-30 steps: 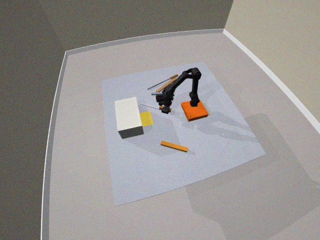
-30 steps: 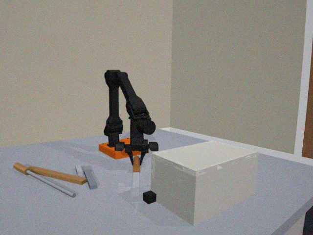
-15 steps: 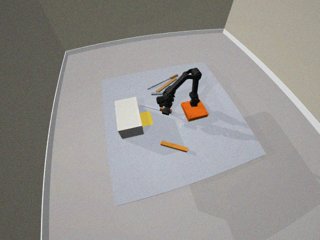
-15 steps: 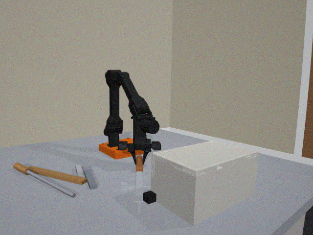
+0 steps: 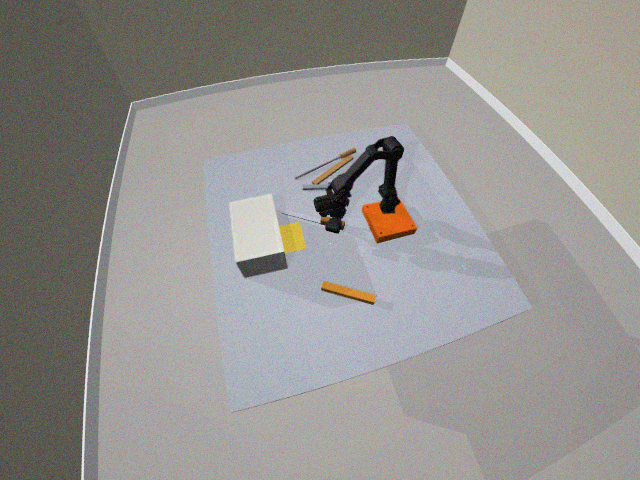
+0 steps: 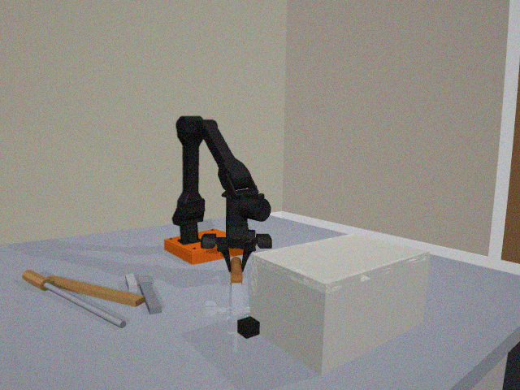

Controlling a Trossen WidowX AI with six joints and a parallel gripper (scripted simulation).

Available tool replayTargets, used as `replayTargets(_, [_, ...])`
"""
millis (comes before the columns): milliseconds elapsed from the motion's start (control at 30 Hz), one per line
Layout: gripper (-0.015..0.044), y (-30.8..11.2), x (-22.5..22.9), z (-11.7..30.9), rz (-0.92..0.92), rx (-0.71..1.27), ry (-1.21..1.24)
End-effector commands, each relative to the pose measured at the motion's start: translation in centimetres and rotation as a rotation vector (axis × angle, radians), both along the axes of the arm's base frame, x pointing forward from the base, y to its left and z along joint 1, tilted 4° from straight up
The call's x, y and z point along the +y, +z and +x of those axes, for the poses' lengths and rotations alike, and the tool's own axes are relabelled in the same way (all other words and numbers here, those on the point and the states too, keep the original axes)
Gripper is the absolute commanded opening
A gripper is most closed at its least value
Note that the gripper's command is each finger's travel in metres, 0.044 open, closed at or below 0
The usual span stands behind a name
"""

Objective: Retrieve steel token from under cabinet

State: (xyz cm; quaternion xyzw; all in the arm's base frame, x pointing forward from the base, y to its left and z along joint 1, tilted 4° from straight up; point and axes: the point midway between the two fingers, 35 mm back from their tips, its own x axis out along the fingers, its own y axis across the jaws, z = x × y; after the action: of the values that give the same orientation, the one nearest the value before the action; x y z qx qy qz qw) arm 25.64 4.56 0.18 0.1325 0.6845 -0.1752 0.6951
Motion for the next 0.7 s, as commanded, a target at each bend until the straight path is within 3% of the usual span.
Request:
replayTargets(0, [0.0000,0.0,0.5,-0.1,0.001,-0.001,0.000])
replayTargets(667, [0.0000,-0.1,2.5,-0.5,0.003,-0.001,0.000])
